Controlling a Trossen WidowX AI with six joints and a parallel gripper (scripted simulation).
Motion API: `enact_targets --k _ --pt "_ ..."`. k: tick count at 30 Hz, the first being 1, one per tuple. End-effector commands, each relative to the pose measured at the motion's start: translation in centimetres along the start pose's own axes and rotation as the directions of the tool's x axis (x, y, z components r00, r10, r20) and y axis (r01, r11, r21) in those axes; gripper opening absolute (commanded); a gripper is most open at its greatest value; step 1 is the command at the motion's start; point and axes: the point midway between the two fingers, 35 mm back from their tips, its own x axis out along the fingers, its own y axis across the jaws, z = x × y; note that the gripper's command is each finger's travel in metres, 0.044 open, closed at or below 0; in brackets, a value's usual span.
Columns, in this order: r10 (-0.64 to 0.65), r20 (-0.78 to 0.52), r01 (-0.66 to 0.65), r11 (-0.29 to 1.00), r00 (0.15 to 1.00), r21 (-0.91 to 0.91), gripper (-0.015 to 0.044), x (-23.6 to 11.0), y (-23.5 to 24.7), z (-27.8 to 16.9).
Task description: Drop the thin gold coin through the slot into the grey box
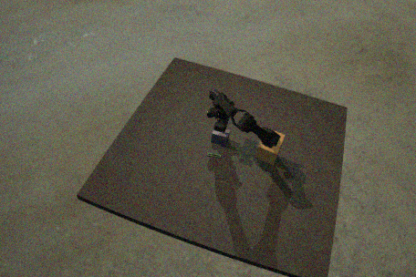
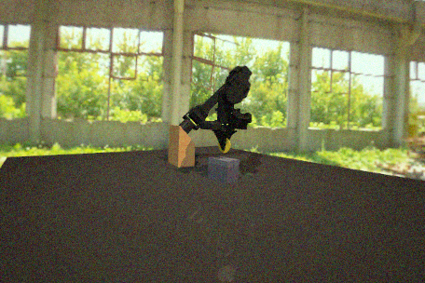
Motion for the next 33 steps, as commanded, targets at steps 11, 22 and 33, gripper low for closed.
enact_targets --k 11,22,33 --pt "0.0 0.0 0.0 1.0 1.0 0.004 0.0 0.5 0.0 0.1" --pt "0.0 0.0 0.0 1.0 1.0 0.005 0.0 1.1 0.0 0.0" --pt "0.0 0.0 0.0 1.0 1.0 0.005 0.0 1.6 0.0 0.0"
